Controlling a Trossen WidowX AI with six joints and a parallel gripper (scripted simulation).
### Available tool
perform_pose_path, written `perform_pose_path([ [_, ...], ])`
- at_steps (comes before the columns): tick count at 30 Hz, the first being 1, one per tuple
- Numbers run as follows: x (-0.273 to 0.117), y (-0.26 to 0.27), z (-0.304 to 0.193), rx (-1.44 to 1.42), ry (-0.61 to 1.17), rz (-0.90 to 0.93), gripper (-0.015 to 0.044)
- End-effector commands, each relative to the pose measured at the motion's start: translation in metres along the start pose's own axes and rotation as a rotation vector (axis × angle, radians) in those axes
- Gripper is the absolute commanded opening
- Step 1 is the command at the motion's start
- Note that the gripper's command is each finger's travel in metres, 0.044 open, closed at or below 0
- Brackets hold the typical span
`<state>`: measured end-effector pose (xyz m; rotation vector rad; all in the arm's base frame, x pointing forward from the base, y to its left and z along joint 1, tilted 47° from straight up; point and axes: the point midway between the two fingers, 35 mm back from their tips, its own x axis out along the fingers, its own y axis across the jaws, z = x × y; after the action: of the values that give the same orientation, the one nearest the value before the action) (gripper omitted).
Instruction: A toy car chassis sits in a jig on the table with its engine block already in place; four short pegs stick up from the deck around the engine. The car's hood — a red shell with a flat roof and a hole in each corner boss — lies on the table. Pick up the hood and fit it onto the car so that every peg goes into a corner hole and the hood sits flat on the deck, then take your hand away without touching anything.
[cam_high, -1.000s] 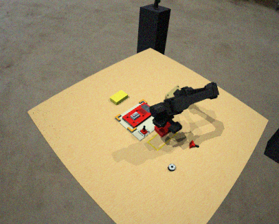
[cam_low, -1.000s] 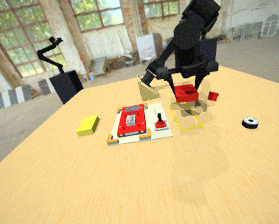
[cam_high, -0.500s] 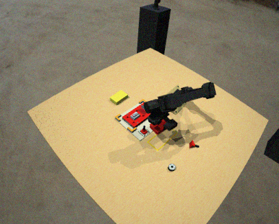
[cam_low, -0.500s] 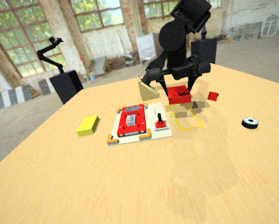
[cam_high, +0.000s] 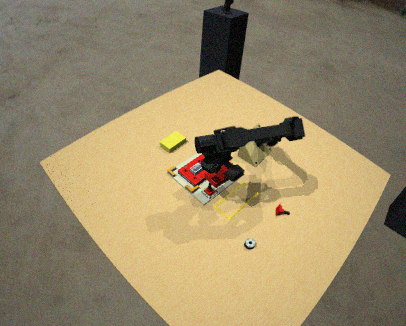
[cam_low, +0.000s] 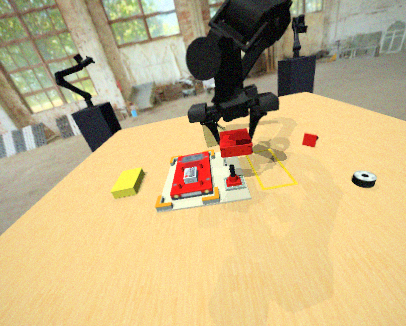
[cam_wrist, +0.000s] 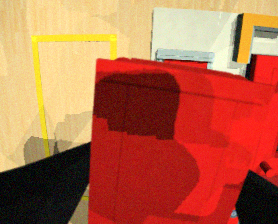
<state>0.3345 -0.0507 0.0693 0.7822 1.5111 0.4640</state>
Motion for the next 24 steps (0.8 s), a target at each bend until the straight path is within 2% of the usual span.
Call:
perform_pose_path([
  [1, -0.003, -0.017, 0.004, -0.018, -0.008, -0.008, 0.0],
  [24, -0.002, -0.104, 0.011, -0.089, -0.006, 0.0, 0.0],
])
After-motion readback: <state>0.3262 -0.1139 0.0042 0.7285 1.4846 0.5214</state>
